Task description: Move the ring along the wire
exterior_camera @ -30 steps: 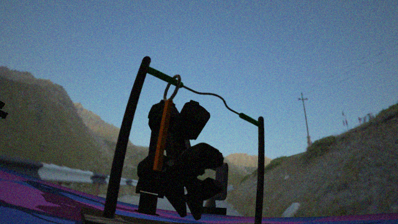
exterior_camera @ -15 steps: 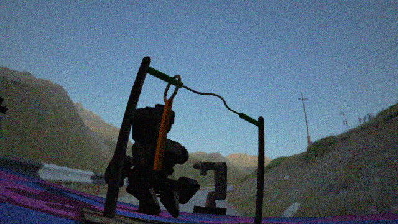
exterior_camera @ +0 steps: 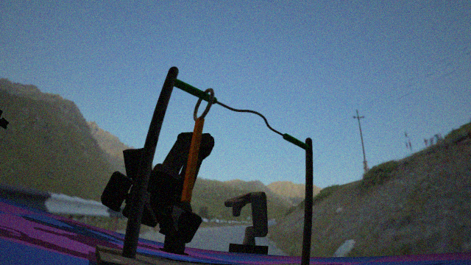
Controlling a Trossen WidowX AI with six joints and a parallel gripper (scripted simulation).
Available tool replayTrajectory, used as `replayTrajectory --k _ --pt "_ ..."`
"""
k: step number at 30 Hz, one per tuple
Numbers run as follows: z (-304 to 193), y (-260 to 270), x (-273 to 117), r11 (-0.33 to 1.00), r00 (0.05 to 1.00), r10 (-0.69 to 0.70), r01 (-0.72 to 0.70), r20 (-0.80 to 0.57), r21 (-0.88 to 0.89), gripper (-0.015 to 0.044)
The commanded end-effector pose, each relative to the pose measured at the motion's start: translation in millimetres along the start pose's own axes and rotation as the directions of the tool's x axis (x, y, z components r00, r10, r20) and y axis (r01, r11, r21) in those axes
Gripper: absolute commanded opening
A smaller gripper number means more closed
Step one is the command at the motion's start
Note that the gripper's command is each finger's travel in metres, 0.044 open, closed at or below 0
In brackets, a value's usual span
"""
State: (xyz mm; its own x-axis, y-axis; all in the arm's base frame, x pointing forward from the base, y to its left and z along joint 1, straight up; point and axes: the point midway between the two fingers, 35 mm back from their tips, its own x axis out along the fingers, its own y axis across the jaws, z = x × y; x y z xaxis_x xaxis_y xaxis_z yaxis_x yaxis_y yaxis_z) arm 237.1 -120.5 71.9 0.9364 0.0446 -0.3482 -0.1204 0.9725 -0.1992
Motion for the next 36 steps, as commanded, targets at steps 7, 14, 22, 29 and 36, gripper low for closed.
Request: replayTrajectory --k 7,14,22,29,36 --pt "0.0 3.9 -36.7 0.986 0.986 -0.061 0.084 0.157 -0.144 0.016" --pt "5.4 2.7 -32.2 0.991 0.985 -0.059 0.078 0.16 -0.11 0.016" --pt "35.6 -6.5 -14.7 0.994 0.974 -0.072 0.054 0.213 0.091 0.016" --pt "56.1 -8.8 -5.7 0.978 0.962 -0.079 0.023 0.263 0.209 0.016" --pt "56.9 -9.5 -3.6 0.978 0.962 -0.079 0.023 0.263 0.209 0.016"
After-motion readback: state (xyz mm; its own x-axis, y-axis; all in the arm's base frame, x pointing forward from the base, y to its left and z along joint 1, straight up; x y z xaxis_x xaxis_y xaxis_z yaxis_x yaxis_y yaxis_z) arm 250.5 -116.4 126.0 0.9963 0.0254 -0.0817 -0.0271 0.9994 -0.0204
